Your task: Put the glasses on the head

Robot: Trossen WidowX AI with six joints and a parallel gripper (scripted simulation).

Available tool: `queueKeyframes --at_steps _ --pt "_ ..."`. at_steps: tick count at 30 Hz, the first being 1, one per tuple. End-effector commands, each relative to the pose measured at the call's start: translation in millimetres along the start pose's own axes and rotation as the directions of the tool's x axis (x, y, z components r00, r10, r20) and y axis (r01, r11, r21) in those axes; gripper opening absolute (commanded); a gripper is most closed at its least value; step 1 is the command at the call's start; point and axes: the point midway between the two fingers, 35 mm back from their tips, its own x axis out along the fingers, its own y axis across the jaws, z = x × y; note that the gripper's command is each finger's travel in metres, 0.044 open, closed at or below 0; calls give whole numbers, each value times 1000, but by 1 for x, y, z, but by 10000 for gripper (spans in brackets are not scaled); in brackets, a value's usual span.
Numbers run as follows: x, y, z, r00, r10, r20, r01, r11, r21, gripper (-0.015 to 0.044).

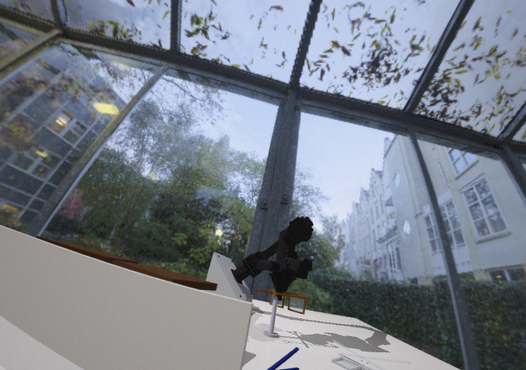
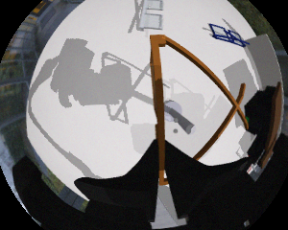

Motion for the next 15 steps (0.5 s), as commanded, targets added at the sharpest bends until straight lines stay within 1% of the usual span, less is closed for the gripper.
queueKeyframes --at_steps 1,15 --pt "20 1 -3 1000 1 -5 -1 1000 8 0" --pt "24 7 2 1000 2 -3 -2 1000 8 0"
